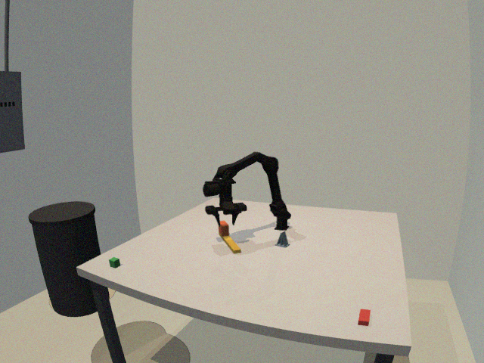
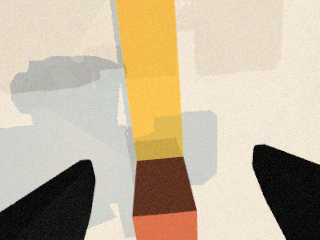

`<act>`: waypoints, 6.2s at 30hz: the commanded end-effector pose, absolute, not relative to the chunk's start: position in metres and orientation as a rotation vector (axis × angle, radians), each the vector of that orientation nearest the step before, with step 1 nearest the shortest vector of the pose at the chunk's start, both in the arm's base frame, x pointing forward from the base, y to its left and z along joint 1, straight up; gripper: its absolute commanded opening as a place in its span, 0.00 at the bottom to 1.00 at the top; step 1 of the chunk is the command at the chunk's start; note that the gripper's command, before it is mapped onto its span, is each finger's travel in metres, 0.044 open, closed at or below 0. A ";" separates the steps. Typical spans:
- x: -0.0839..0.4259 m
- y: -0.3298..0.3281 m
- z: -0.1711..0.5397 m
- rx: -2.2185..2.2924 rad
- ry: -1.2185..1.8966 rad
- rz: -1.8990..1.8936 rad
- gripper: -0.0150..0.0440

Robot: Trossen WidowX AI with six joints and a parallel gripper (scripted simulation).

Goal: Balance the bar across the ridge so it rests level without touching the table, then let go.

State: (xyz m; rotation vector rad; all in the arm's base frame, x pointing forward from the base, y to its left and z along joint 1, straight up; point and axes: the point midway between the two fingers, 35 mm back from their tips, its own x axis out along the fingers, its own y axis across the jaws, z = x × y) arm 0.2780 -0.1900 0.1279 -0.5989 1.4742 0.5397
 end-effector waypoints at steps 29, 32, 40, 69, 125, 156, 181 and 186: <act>0.276 -0.188 0.050 -0.594 1.474 0.550 0.79; 0.276 -0.188 0.050 -0.594 1.474 0.550 0.79; 0.276 -0.188 0.050 -0.594 1.474 0.550 0.79; 0.279 -0.191 0.082 -0.594 1.477 0.547 0.25; 0.293 -0.111 0.170 -0.709 1.435 0.671 0.25; 0.282 0.012 0.170 -0.896 1.356 0.872 0.25; 0.234 0.095 0.168 -1.044 1.281 1.031 0.25; 0.232 0.098 0.166 -1.049 1.278 1.037 0.25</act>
